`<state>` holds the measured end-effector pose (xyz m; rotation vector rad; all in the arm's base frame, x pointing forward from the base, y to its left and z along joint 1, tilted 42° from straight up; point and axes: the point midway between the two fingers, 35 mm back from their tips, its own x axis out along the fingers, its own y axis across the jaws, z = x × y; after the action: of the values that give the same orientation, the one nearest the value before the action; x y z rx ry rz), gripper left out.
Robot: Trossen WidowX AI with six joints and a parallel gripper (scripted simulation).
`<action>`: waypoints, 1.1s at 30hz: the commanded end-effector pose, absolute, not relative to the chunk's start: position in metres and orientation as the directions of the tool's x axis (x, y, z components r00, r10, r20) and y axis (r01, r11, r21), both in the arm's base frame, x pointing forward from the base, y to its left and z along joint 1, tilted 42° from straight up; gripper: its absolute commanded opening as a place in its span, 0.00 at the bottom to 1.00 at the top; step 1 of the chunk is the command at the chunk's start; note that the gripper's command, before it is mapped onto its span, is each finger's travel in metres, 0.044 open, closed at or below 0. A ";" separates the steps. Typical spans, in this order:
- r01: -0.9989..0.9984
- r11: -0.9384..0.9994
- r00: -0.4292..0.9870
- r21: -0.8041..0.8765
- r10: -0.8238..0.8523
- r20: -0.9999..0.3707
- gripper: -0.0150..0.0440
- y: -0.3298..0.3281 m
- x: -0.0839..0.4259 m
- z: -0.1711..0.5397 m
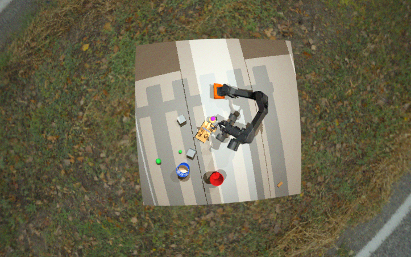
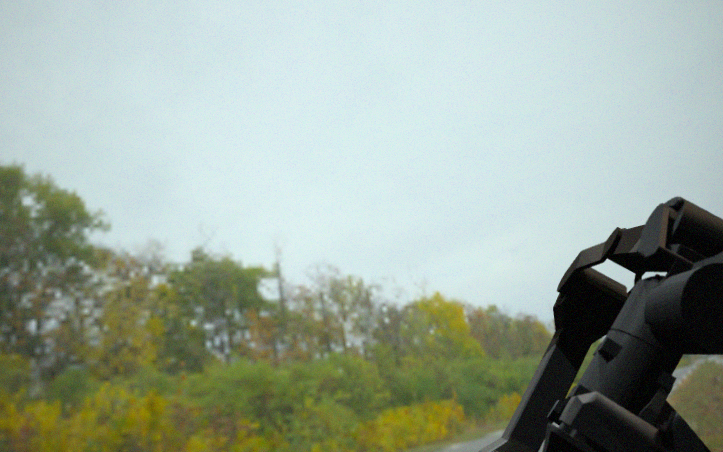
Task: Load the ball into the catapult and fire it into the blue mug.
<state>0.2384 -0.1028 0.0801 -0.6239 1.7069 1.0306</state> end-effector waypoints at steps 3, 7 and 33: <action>-0.795 0.496 -0.371 0.351 0.060 -0.927 0.25 -0.096 0.238 0.072; -0.795 0.496 -0.371 0.350 0.060 -0.927 0.25 -0.092 0.240 0.067; -0.795 0.495 -0.369 0.350 0.062 -0.927 0.25 -0.063 0.245 0.035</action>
<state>0.2468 -0.0695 0.0407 -0.6380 1.7063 1.0325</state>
